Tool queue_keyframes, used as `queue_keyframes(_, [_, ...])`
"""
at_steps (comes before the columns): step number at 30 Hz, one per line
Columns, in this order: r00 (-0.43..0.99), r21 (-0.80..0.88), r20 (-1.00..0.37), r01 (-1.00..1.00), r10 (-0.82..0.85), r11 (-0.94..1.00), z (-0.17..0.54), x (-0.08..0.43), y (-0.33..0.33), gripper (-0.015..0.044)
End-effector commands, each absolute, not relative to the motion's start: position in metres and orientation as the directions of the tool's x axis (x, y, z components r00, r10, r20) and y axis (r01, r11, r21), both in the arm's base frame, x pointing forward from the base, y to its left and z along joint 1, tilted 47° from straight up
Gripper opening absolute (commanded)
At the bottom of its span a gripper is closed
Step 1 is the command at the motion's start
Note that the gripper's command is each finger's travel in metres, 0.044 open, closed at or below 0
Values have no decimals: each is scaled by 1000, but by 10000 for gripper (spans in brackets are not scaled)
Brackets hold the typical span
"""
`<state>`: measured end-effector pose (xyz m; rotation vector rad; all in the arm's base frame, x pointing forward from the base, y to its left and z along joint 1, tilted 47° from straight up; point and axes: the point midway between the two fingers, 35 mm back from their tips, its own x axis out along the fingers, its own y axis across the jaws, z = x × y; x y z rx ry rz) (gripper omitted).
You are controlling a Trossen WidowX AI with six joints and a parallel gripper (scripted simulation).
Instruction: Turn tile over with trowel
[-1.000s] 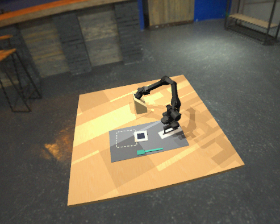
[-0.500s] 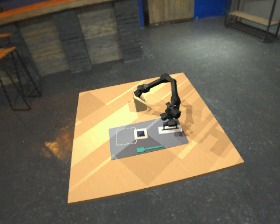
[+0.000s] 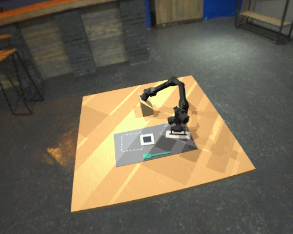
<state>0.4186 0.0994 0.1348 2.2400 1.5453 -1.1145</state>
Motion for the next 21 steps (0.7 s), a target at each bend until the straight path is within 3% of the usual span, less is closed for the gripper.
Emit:
queue_keyframes(1, [167,-253,-676,862,717,-439,134,418,99,235])
queue_keyframes(3, [167,-253,-676,862,717,-439,134,418,99,270])
queue_keyframes(21, [167,-253,-676,862,717,-439,134,418,99,270])
